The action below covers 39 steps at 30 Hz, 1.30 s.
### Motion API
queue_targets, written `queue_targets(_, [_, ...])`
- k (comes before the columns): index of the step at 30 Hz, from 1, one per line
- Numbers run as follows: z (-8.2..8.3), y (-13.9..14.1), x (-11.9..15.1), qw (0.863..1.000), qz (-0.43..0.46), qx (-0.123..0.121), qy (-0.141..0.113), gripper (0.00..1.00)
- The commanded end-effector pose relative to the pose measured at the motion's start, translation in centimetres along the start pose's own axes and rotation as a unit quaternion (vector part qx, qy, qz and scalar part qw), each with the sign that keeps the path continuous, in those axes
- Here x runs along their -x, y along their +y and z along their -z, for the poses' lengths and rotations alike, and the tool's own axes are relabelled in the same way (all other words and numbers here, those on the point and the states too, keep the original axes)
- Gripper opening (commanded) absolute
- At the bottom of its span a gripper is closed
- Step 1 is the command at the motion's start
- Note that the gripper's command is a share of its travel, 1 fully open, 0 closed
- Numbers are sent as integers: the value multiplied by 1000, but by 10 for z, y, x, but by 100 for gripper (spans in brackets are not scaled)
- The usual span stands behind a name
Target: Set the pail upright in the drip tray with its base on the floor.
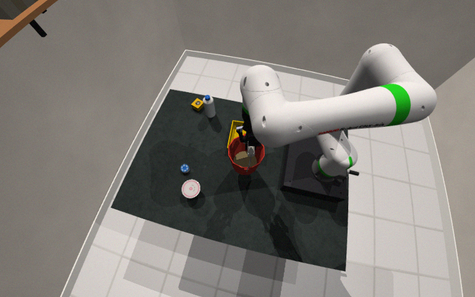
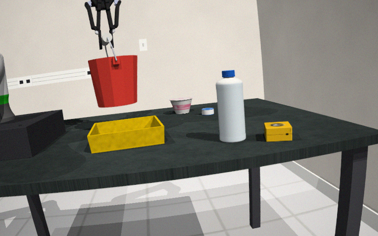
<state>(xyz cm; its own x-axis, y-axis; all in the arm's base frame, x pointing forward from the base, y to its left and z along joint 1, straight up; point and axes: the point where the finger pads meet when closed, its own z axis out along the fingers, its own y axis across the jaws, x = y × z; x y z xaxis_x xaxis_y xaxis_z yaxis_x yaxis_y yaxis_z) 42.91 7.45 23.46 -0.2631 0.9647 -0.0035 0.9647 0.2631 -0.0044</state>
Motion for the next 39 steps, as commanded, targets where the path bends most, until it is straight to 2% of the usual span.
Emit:
queue_targets(1, [1,0,11,1000,0,1,0,10])
queue_targets(39, [1,-5,107,1000,0,1,0,10])
